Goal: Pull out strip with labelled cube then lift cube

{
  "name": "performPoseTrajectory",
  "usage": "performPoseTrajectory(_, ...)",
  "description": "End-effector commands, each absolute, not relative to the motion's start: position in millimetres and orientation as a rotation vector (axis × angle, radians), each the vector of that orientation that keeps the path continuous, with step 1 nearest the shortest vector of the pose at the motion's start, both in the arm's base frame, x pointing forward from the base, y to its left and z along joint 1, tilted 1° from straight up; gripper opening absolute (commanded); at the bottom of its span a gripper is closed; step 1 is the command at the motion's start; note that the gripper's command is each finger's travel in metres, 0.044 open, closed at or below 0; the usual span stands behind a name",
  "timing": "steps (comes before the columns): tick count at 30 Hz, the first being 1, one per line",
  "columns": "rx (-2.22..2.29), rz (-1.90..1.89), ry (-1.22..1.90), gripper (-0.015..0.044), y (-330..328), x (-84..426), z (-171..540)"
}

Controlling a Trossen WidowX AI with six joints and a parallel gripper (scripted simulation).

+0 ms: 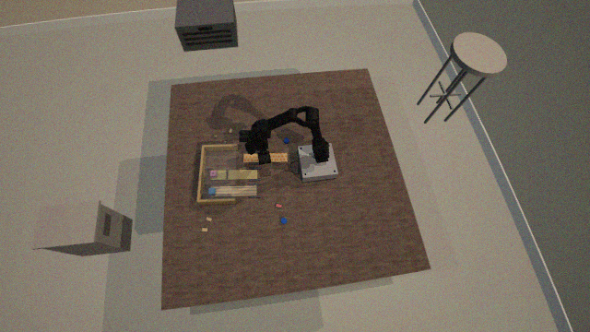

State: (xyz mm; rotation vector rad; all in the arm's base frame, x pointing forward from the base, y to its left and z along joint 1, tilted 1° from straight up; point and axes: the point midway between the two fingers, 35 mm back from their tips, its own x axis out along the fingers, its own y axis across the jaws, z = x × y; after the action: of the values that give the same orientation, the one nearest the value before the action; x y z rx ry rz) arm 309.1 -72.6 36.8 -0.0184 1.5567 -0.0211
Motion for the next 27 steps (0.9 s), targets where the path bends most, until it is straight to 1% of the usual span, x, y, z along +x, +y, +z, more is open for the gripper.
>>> performPoseTrajectory(1,-0.013,-0.023,1.562,0.0000,-69.5,296.8,34.4)
performPoseTrajectory(4,-0.014,-0.023,1.562,0.0000,-69.4,296.5,38.2)
performPoseTrajectory(10,-0.013,-0.023,1.562,0.0000,-68.6,296.2,69.5)
performPoseTrajectory(27,-0.013,-0.023,1.562,0.0000,-68.6,296.1,70.5)
